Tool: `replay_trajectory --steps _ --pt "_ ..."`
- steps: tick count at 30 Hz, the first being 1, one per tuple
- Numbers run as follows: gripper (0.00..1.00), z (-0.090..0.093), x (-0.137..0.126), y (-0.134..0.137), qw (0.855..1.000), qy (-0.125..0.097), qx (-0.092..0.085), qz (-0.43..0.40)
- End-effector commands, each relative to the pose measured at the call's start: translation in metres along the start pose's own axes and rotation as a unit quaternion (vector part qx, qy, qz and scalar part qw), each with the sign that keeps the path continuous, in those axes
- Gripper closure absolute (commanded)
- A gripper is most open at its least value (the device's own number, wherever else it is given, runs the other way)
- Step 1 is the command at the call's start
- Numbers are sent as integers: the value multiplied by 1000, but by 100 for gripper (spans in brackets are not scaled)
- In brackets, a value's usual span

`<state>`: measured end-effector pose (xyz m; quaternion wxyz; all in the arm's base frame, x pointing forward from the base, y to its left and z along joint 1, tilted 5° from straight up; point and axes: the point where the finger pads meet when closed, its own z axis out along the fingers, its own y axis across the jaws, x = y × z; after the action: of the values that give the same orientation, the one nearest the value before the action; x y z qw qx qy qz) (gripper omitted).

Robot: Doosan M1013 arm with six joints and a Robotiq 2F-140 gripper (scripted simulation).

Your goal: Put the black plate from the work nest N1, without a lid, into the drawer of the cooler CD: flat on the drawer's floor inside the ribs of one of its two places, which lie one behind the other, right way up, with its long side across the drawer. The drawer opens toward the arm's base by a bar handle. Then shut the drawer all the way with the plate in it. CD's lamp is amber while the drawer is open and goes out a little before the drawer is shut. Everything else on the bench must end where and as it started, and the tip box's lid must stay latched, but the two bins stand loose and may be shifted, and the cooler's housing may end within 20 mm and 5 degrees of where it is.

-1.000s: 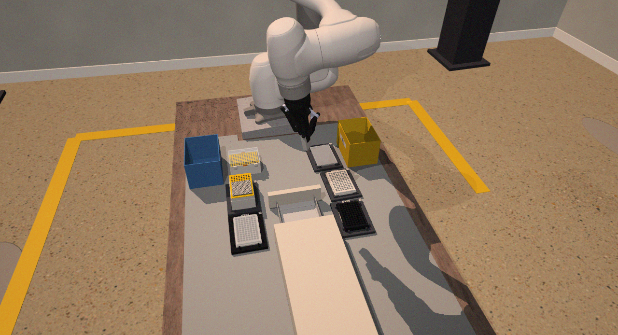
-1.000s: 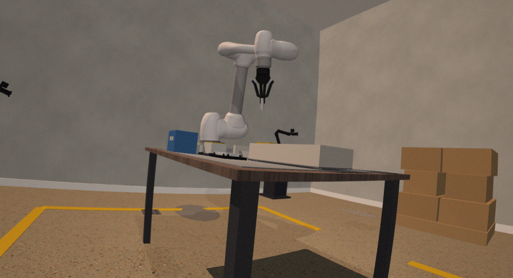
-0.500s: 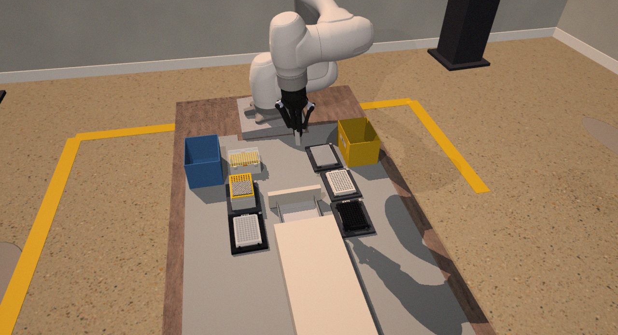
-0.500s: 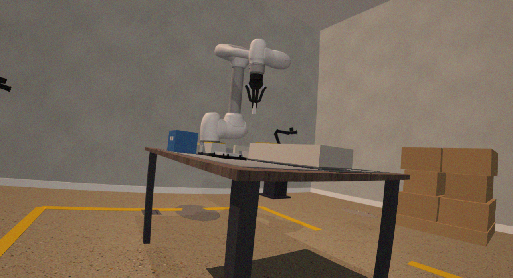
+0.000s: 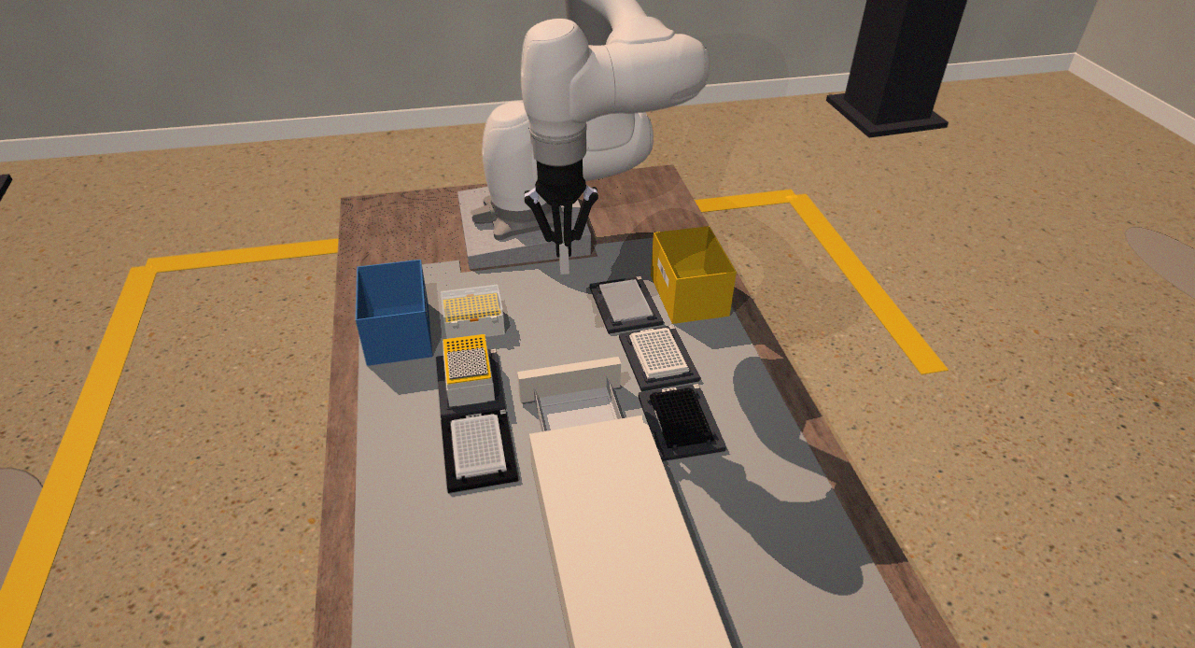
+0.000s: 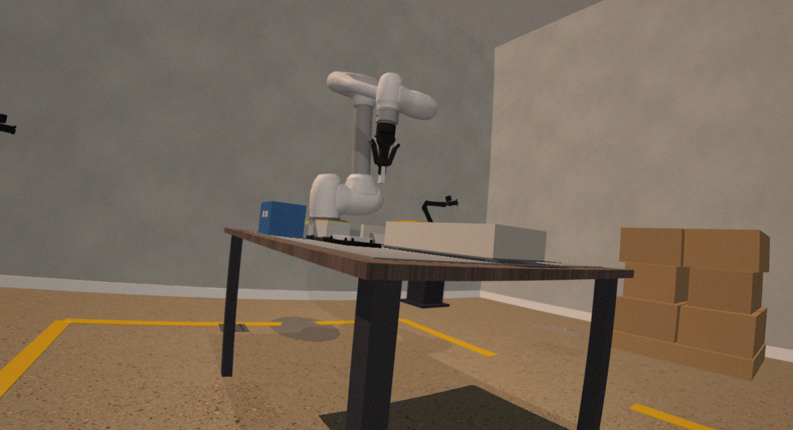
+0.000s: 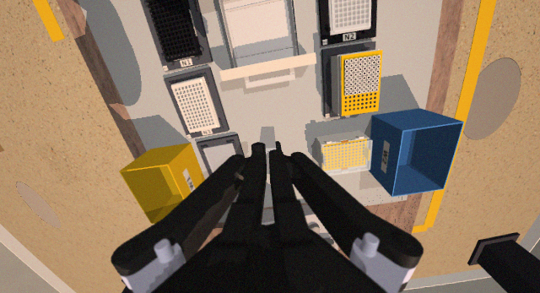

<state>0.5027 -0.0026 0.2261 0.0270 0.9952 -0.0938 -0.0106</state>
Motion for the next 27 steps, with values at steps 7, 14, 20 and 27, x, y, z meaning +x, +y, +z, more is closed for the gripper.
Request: replay_trajectory --steps 7,14,20,27 --pt "100 16 -31 11 998 14 -12 -66" --pt "100 16 -31 11 998 14 -12 -66" --pt "100 16 -31 11 998 14 -12 -66" --pt "13 39 -14 10 997 14 -12 -72"
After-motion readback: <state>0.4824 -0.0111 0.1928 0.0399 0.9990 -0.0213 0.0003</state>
